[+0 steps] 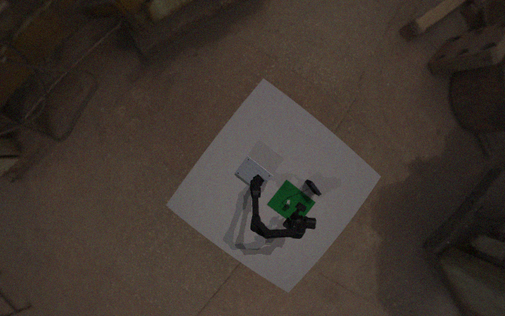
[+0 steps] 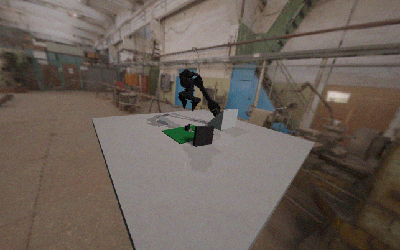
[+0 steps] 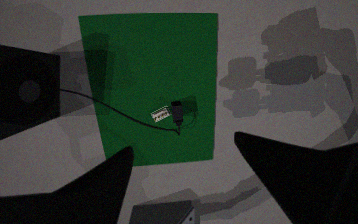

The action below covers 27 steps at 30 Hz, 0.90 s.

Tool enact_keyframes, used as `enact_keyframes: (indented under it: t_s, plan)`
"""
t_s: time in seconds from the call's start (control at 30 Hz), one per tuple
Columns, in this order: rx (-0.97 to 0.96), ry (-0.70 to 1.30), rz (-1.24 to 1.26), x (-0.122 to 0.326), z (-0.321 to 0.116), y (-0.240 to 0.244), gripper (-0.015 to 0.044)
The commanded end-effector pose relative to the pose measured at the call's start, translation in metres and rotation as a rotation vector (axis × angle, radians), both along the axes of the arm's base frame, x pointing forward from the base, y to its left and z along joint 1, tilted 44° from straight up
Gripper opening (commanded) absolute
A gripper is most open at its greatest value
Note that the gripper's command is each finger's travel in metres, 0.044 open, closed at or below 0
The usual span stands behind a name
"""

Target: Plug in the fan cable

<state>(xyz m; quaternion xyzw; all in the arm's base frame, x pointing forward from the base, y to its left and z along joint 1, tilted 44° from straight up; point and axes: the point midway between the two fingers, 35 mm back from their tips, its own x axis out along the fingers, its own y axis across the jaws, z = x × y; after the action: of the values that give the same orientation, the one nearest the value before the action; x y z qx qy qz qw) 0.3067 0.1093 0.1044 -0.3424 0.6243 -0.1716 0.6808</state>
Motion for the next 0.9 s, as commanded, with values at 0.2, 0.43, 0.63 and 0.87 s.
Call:
enact_keyframes:
  t_s: [0.2,0.43,0.63,0.87]
  plan:
    - [-0.015,0.003,-0.011,0.014,-0.064,-0.063,0.044]
    - [-0.016,0.003,-0.012,0.014,-0.07,-0.069,0.044]
    - [-0.016,0.003,-0.012,0.016,-0.075,-0.074,0.044]
    - [-0.016,0.003,-0.011,0.018,-0.083,-0.081,0.044]
